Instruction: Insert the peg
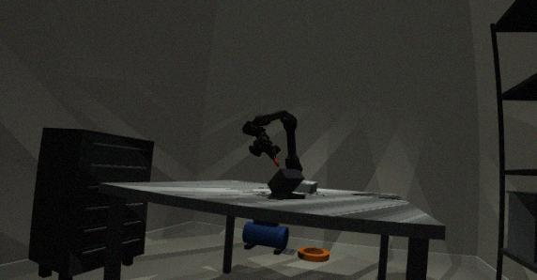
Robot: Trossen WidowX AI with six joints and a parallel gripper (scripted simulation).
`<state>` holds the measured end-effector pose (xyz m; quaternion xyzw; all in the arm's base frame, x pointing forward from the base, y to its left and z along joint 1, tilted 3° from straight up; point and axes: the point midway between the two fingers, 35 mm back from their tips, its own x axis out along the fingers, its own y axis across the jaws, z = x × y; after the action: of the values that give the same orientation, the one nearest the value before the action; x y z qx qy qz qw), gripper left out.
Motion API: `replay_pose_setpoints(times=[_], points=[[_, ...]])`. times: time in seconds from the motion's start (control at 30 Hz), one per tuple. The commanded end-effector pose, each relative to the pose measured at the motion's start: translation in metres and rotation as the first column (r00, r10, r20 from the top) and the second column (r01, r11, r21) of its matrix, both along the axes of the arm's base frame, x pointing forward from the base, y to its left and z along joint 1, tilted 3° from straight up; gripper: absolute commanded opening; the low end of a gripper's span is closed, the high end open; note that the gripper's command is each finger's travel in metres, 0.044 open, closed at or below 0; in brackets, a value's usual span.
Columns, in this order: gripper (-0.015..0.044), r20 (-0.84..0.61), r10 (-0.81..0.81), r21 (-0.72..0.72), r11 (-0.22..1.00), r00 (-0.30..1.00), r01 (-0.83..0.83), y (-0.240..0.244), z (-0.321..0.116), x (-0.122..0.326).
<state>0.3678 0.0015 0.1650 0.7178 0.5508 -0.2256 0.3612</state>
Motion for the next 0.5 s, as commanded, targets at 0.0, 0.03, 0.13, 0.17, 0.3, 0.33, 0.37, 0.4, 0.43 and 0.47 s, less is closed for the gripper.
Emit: replay_pose_setpoints(times=[0.0, 0.03, 0.13, 0.17, 0.3, 0.33, 0.37, 0.4, 0.43, 0.47], points=[[0.0, -0.008, -0.008, 0.014, 1.0, 1.0, 0.008, 0.005, -0.006, 0.002], [0.0, -0.008, -0.01, 0.016, 1.0, 1.0, 0.01, 0.006, -0.007, 0.003], [0.0, -0.009, -0.017, 0.022, 1.0, 1.0, 0.018, 0.008, -0.011, 0.005], [0.0, -0.009, -0.02, 0.024, 1.0, 1.0, 0.02, 0.009, -0.012, 0.006], [0.0, -0.01, -0.029, 0.032, 0.999, 1.0, 0.03, 0.012, -0.017, 0.009], [0.0, -0.01, -0.032, 0.034, 0.999, 0.999, 0.032, 0.013, -0.018, 0.01], [0.0, -0.011, -0.034, 0.036, 0.999, 0.999, 0.034, 0.014, -0.019, 0.01], [0.0, -0.011, -0.036, 0.038, 0.999, 0.999, 0.037, 0.015, -0.02, 0.011], [0.0, -0.011, -0.039, 0.04, 0.998, 0.999, 0.039, 0.016, -0.022, 0.011], [0.0, -0.012, -0.041, 0.042, 0.998, 0.999, 0.041, 0.017, -0.023, 0.012]])
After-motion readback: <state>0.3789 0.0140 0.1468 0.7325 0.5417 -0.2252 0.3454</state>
